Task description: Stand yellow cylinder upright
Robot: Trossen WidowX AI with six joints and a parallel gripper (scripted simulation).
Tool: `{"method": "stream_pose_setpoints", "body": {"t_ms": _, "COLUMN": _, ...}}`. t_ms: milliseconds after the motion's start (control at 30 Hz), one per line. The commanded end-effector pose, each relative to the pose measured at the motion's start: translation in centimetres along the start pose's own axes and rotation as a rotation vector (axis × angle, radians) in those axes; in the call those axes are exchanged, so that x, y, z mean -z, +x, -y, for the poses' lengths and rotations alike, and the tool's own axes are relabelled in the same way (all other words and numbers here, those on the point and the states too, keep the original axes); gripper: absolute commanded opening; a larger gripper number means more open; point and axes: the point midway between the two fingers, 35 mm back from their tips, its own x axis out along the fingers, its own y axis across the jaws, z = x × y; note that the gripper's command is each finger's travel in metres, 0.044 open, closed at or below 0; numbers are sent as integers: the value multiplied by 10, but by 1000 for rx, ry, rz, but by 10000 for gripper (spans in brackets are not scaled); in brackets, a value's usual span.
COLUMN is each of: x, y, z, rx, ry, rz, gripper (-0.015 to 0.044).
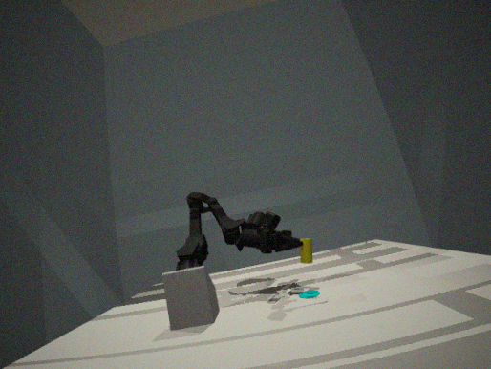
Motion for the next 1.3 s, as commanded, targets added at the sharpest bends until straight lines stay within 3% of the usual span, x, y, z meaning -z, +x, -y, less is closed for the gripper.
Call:
{"method": "stream_pose_setpoints", "body": {"t_ms": 0, "x": -3, "y": -6, "z": 0, "rx": -12, "ry": 23, "rz": 35, "gripper": 105}}
{"method": "stream_pose_setpoints", "body": {"t_ms": 633, "x": -9, "y": -26, "z": 0, "rx": -73, "ry": 114, "rz": 142, "gripper": 105}}
{"method": "stream_pose_setpoints", "body": {"t_ms": 1267, "x": -9, "y": -27, "z": 0, "rx": -75, "ry": 118, "rz": 146, "gripper": 105}}
